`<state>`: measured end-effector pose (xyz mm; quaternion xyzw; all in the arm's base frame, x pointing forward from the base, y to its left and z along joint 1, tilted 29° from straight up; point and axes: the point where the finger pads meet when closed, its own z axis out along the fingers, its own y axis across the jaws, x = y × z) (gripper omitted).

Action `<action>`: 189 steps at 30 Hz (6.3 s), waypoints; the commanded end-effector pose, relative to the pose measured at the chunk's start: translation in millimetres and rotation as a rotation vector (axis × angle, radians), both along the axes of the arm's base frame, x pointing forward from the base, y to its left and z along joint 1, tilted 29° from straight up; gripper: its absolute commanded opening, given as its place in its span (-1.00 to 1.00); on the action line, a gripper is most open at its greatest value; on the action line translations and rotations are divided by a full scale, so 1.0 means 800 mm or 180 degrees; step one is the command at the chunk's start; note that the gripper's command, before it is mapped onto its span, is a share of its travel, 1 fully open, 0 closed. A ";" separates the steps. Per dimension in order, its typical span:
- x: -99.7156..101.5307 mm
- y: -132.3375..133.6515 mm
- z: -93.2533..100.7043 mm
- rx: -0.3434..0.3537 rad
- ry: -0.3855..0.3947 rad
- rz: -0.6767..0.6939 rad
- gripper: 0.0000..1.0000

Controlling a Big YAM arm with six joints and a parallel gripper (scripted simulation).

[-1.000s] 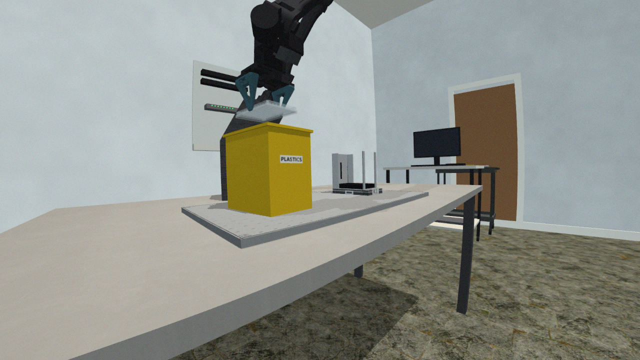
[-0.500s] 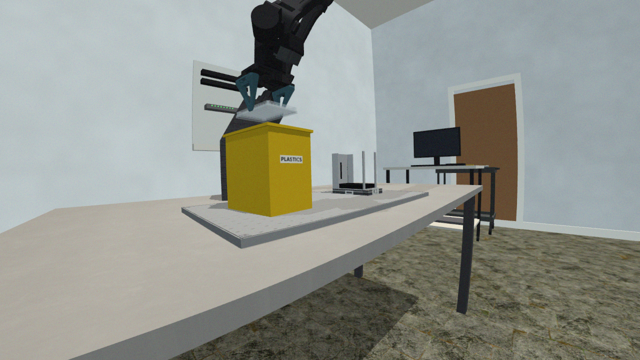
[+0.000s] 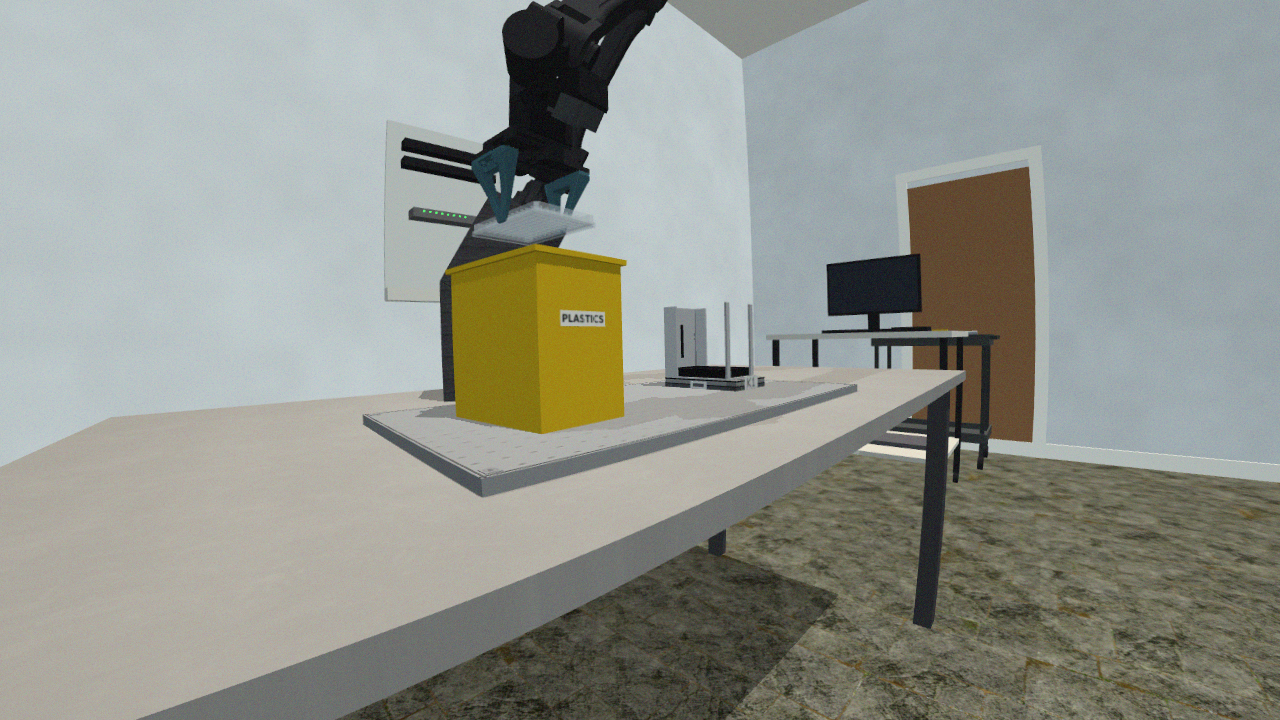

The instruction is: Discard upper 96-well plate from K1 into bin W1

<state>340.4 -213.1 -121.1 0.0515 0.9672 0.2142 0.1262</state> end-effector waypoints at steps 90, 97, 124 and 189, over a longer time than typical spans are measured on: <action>0.020 0.017 -0.033 -0.0009 -0.0023 0.0044 1.00; 0.020 0.017 -0.033 -0.0009 -0.0023 0.0044 1.00; 0.020 0.017 -0.033 -0.0009 -0.0023 0.0044 1.00; 0.011 -0.011 0.009 -0.0066 -0.0073 -0.0001 1.00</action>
